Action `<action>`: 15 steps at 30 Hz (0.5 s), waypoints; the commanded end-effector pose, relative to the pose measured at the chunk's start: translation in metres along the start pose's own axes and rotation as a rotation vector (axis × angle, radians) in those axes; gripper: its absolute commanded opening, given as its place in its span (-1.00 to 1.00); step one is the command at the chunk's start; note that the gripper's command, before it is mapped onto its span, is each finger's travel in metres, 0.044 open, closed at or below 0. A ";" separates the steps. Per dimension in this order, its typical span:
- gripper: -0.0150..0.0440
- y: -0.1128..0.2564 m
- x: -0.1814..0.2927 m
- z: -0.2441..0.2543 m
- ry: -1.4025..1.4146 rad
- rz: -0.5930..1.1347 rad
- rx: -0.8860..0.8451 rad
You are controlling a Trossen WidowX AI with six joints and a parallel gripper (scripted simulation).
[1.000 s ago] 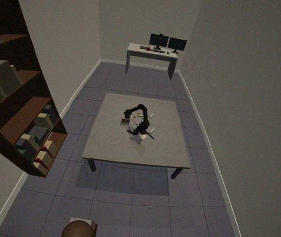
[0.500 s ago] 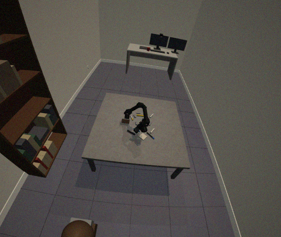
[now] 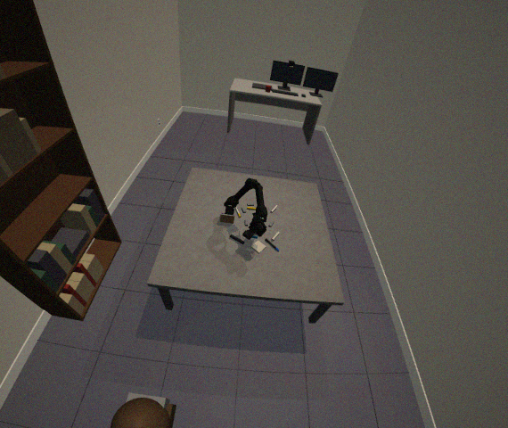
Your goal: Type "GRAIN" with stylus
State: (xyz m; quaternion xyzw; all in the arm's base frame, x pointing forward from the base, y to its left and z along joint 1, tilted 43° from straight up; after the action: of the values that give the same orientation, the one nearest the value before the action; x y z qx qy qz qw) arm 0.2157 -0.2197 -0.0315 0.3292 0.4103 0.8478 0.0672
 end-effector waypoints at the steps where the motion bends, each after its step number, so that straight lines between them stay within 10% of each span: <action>1: -0.49 0.000 0.006 0.004 -0.013 -0.107 -0.037; 15: -0.49 0.005 0.025 0.016 0.009 -0.433 -0.152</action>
State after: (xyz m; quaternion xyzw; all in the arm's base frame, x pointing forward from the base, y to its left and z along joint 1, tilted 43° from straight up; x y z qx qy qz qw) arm 0.2104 -0.2081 -0.0125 0.2439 0.4145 0.8447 0.2349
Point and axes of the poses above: the point midway between the two fingers, 35 mm back from their tips, its own y axis back along the fingers, its own z axis across the jaws, x = y × z, the point moved 10 cm from there along y, back along the fingers, and after that the axes turned 14 degrees about -y, right-handed, at the moved point
